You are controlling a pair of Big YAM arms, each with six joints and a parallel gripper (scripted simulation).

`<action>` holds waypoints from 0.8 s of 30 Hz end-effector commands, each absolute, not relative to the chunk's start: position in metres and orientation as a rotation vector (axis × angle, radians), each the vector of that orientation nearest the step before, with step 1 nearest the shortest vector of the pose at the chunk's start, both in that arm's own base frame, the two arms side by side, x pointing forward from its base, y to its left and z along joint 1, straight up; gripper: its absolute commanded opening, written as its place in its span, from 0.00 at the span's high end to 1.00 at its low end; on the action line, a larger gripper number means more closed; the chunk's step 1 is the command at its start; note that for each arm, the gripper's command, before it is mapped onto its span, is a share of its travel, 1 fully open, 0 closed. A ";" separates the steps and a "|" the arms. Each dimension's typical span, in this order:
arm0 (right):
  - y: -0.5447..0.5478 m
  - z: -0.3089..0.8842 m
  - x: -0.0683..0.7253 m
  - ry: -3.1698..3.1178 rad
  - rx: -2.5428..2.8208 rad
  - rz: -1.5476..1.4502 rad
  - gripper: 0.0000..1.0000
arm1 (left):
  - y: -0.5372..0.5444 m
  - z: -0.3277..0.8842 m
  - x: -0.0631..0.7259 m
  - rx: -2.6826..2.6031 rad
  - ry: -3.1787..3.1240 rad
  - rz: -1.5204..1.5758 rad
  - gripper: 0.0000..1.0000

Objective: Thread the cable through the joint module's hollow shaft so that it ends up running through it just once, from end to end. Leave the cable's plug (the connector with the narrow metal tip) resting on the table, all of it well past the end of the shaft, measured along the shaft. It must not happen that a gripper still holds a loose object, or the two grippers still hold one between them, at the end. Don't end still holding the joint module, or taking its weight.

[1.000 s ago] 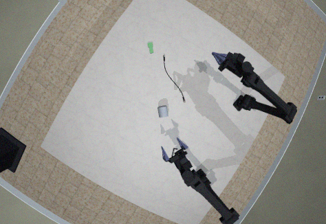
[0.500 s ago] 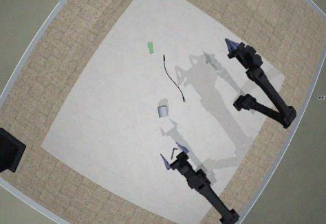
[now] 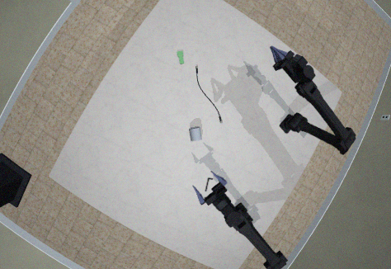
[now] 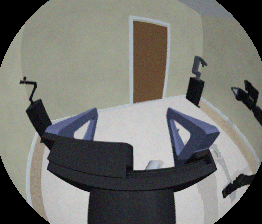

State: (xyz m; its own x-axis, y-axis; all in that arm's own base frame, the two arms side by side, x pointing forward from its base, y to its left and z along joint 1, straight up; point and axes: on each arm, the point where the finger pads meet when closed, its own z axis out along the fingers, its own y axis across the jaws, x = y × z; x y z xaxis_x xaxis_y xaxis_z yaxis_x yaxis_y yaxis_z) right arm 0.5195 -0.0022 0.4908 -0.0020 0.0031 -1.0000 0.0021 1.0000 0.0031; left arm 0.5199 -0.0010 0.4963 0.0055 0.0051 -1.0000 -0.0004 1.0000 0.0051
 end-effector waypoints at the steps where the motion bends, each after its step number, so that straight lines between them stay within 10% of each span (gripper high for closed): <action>1: 0.005 0.522 0.517 1.530 -0.012 0.000 1.00 | 0.004 0.558 0.516 -0.011 1.447 -0.001 0.00; 24: 0.006 0.534 0.516 1.511 -0.017 -0.002 1.00 | 0.002 0.501 0.515 -0.012 1.543 -0.006 0.04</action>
